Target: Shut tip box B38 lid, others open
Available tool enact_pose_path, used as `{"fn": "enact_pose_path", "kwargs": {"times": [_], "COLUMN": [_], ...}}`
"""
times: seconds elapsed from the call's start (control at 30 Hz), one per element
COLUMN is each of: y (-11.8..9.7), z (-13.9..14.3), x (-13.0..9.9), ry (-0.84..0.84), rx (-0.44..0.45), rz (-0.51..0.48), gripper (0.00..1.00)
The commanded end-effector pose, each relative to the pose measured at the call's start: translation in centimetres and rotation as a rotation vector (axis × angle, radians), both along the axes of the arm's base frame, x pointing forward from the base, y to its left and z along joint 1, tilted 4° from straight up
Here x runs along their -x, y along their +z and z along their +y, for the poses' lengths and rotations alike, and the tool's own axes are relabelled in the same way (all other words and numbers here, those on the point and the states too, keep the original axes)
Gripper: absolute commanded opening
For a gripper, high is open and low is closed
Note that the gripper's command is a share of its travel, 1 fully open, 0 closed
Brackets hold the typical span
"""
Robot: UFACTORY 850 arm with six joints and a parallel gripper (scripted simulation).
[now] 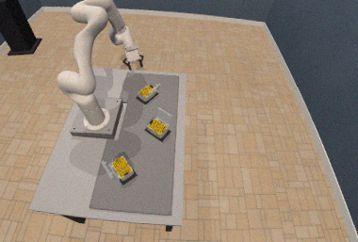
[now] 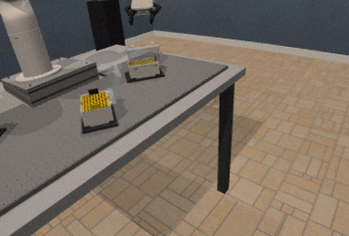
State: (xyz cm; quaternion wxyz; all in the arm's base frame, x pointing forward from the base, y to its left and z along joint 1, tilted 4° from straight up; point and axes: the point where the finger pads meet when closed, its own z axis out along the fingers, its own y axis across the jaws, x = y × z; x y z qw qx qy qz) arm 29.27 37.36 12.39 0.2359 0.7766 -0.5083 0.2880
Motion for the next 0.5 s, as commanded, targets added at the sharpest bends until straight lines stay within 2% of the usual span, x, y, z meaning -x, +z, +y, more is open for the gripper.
{"fn": "enact_pose_path", "kwargs": {"times": [0.0, 0.17, 0.47], "y": [0.0, -0.1, -0.2], "z": [-1.7, -3.8, -6.8], "x": [-1.1, -2.4, -4.2], "ry": [-0.137, -0.297, -0.297], "rx": [0.009, 0.021, 0.021], "rz": [-0.001, -0.002, -0.002], "gripper": [1.00, 1.00, 1.00]}}
